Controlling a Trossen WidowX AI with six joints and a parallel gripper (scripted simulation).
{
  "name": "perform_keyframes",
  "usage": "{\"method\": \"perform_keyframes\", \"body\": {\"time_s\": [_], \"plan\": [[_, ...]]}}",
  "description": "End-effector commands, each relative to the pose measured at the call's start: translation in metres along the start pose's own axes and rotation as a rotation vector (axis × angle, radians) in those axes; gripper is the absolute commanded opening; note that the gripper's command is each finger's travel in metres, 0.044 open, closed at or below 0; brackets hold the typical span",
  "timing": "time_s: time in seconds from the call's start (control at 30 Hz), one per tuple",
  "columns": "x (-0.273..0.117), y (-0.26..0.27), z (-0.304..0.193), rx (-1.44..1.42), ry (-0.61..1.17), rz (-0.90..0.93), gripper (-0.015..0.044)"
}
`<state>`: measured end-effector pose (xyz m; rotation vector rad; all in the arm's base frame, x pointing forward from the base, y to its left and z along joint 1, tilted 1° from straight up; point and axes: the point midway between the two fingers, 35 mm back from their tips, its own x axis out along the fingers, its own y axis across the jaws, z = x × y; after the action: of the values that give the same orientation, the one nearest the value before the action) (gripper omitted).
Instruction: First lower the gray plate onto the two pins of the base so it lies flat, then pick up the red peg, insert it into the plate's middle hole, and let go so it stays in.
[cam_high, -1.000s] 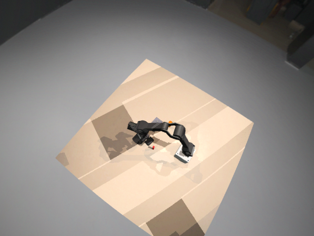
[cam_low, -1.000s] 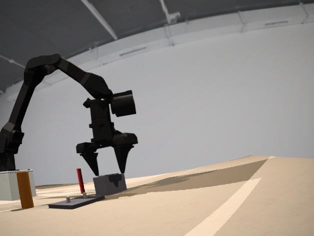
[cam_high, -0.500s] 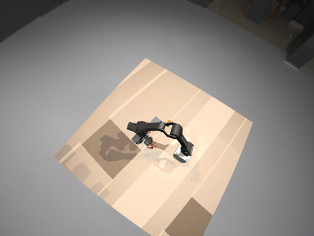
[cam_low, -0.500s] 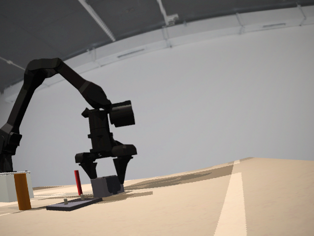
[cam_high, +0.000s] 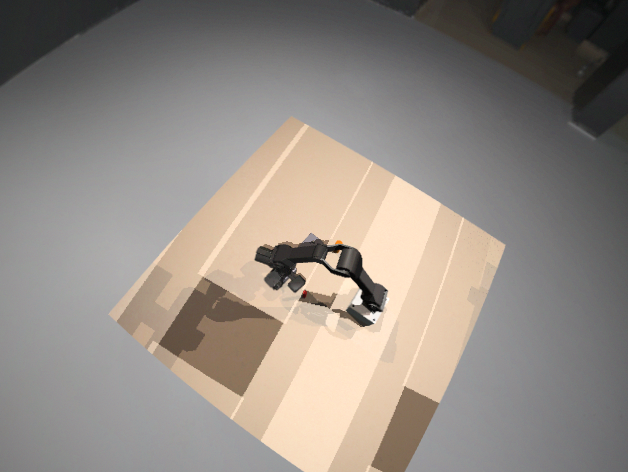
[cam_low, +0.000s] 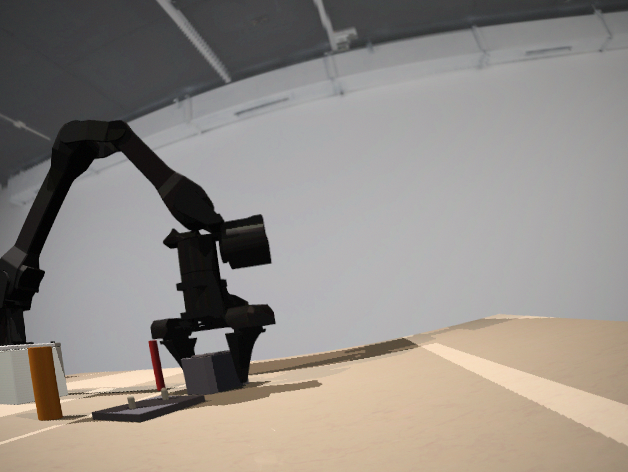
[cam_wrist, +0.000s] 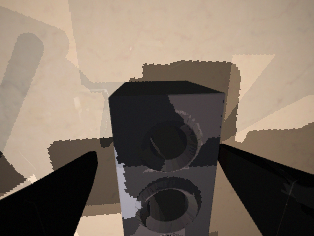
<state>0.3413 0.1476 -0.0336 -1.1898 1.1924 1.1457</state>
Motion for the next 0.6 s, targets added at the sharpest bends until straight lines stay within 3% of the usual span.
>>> {"method": "perform_keyframes", "body": {"time_s": [0.0,0.2,0.47,0.57], "plan": [[0.0016,0.0006,-0.0004,-0.003,0.0,0.001,0.0309],[0.0016,0.0006,-0.0004,-0.003,0.0,0.001,0.0151],[0.0016,0.0006,-0.0004,-0.003,0.0,0.001,0.0098],[-0.0004,0.0001,-0.0003,-0.003,0.0,0.0,0.0019]]}}
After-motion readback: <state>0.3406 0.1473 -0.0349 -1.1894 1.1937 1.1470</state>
